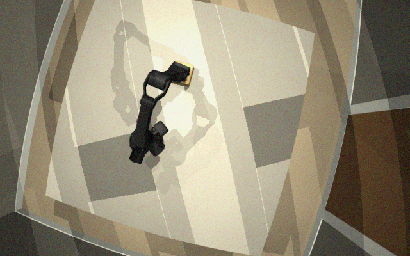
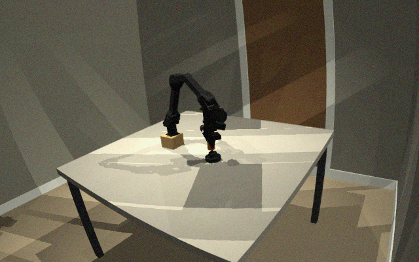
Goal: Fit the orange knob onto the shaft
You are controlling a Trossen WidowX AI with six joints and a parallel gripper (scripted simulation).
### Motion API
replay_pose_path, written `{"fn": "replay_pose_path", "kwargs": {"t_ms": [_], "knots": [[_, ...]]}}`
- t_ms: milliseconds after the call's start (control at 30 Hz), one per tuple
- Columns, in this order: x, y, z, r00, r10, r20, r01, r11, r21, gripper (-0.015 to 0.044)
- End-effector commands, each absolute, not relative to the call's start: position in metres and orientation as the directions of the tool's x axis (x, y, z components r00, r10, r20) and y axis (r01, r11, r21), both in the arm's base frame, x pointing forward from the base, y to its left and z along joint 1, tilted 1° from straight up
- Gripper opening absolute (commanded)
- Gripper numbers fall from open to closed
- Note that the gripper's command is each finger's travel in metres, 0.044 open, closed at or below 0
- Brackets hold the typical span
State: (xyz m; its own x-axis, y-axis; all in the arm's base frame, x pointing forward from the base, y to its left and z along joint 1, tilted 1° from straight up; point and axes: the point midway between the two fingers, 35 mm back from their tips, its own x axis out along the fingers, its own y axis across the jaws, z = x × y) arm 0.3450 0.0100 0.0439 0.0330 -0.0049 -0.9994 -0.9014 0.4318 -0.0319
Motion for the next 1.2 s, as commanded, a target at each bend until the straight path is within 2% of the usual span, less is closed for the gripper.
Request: {"fn": "replay_pose_path", "kwargs": {"t_ms": [0, 1167], "knots": [[0.345, 0.0098, 0.0455, 0.04, -0.005, -0.999, -0.905, 0.424, -0.038, 0.0], [0.3519, 0.0106, 0.0422, 0.041, -0.005, -0.999, -0.905, 0.424, -0.039, 0.0]]}}
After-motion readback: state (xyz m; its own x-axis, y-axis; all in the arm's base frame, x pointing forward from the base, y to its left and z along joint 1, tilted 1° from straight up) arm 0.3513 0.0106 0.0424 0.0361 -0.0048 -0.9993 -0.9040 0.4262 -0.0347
